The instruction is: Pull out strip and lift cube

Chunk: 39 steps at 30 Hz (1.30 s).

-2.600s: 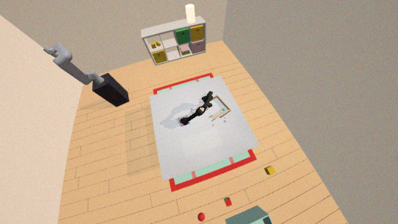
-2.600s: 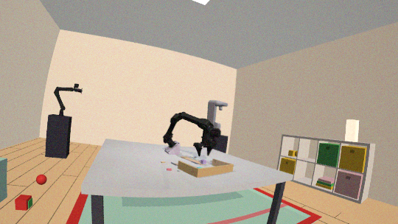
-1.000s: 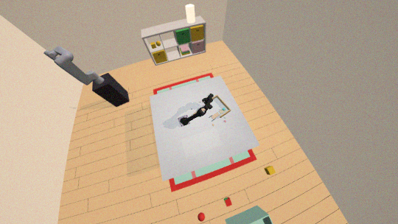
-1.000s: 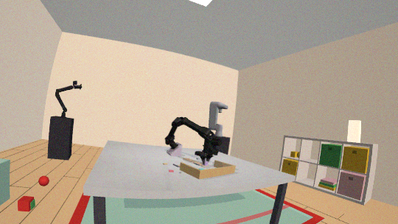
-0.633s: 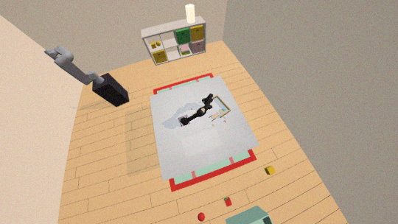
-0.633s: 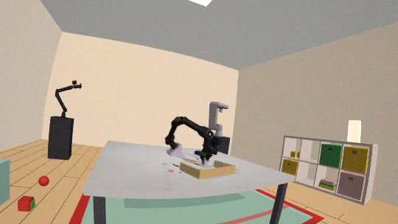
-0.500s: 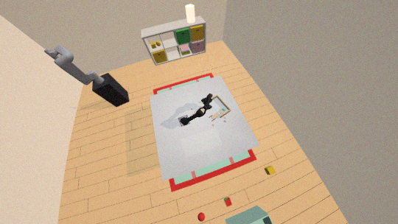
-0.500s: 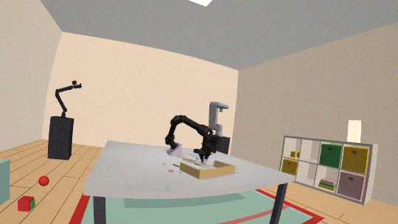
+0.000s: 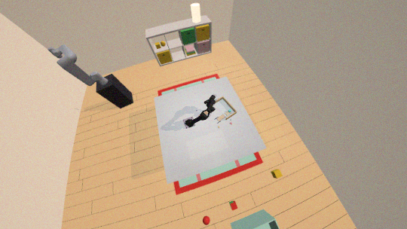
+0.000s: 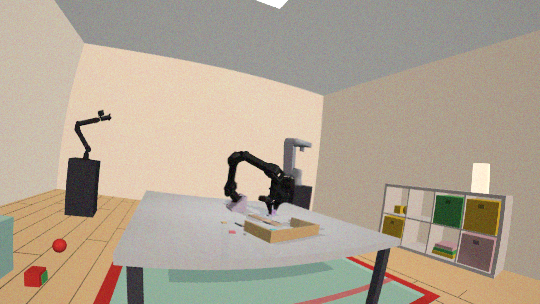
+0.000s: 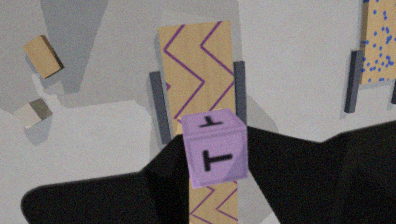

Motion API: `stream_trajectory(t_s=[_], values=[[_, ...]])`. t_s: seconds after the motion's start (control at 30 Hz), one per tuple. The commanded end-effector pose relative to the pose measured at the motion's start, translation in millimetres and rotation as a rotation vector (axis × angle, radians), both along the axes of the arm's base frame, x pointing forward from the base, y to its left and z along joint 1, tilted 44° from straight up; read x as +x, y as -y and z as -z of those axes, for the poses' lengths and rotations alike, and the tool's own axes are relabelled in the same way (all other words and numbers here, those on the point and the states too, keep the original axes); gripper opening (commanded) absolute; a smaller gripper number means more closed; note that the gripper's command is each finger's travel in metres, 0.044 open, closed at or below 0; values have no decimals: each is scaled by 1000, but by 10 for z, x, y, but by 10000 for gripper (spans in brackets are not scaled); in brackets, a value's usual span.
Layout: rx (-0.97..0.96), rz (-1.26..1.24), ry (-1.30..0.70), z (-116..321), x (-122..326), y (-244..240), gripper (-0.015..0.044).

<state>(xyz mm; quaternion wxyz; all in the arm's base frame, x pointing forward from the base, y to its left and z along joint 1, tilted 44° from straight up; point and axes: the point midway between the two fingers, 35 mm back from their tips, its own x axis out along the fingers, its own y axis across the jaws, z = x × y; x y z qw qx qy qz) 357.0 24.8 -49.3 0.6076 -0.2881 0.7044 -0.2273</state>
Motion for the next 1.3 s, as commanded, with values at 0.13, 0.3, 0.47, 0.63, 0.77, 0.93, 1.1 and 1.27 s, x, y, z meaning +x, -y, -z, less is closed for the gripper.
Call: stream_trajectory(t_s=[0.13,0.3,0.47,0.63,0.77,0.93,1.1,1.27], values=[[1,4,-4,-44,-267,-10,0],[1,4,-5,-70,-442,-1,0],[1,4,-5,-88,-568,10,0],[2,3,-5,-192,-547,-94,0],[2,4,-6,-340,-531,-232,0],[2,4,-6,-348,-531,-238,0],[2,4,-6,-348,-531,-238,0],[2,4,-6,-348,-531,-238,0]])
